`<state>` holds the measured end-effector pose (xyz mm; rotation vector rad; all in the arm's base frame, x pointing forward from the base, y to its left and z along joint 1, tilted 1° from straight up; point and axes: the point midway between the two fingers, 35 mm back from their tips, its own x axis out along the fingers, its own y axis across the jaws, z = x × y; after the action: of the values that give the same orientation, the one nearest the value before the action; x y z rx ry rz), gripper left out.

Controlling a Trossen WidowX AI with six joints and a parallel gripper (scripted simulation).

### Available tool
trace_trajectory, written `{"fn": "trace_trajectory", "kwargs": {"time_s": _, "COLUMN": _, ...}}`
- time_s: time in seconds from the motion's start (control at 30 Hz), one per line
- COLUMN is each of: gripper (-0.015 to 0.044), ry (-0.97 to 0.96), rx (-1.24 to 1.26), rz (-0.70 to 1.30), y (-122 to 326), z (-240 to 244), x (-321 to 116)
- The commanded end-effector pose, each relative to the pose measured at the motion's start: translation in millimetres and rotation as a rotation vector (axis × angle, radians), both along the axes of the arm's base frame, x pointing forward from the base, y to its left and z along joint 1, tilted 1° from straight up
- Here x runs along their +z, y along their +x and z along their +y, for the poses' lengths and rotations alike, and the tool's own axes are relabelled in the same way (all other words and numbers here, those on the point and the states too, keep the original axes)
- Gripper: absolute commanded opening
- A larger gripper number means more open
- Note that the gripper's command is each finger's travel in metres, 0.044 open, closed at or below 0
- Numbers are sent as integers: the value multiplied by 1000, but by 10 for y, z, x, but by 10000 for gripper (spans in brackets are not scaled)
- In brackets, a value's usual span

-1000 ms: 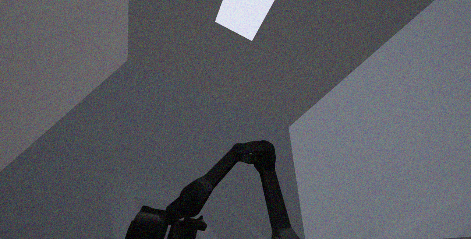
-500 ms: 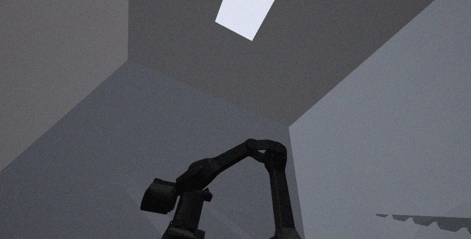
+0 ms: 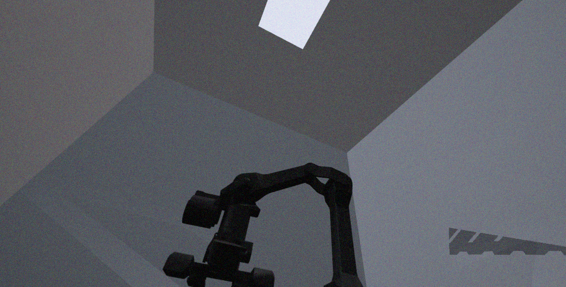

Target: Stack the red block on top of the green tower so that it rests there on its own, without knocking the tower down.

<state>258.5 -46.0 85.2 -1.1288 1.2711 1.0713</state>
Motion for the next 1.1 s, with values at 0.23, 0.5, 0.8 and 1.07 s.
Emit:
{"fn": "trace_trajectory", "kwargs": {"time_s": 0.23, "gripper": 0, "ry": 8, "rx": -3, "rz": -1, "y": 44, "z": 238, "x": 32}}
{"fn": "trace_trajectory", "kwargs": {"time_s": 0.5, "gripper": 0, "ry": 10, "rx": -3, "rz": -2, "y": 63, "z": 431, "x": 22}}
{"fn": "trace_trajectory", "kwargs": {"time_s": 0.8, "gripper": 0, "ry": 9, "rx": -3, "rz": -1, "y": 62, "z": 380, "x": -236}}
{"fn": "trace_trajectory", "kwargs": {"time_s": 1.07, "gripper": 0, "ry": 9, "rx": -3, "rz": -1, "y": 55, "z": 372, "x": -503}}
